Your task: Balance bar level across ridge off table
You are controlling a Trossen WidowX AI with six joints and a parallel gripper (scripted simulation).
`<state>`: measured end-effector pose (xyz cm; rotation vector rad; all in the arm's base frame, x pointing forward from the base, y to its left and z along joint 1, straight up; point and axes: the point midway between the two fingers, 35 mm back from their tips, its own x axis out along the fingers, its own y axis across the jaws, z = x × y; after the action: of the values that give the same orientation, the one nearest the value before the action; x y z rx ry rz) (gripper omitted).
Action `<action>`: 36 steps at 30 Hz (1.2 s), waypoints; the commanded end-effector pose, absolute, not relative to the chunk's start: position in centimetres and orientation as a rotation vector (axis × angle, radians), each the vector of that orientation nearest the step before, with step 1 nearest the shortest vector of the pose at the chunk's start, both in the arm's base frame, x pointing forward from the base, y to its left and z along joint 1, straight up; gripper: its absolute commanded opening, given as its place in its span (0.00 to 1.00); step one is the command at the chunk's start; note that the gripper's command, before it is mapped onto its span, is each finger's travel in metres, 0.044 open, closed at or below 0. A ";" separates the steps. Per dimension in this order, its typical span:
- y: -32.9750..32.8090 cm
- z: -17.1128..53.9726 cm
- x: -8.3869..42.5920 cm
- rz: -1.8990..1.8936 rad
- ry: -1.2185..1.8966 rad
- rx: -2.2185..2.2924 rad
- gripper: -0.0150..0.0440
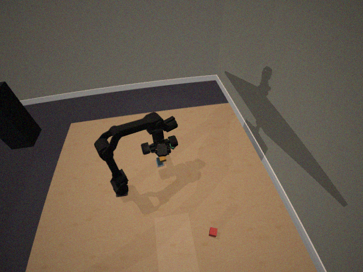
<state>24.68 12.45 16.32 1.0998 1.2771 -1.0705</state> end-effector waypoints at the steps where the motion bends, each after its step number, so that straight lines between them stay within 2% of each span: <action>1: 12.7 16.3 23.5 -1.105 1.253 1.142 0.25; 36: 12.7 11.9 23.3 -1.106 1.252 1.143 0.25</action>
<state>23.37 12.69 12.11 1.1385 1.2542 -1.1002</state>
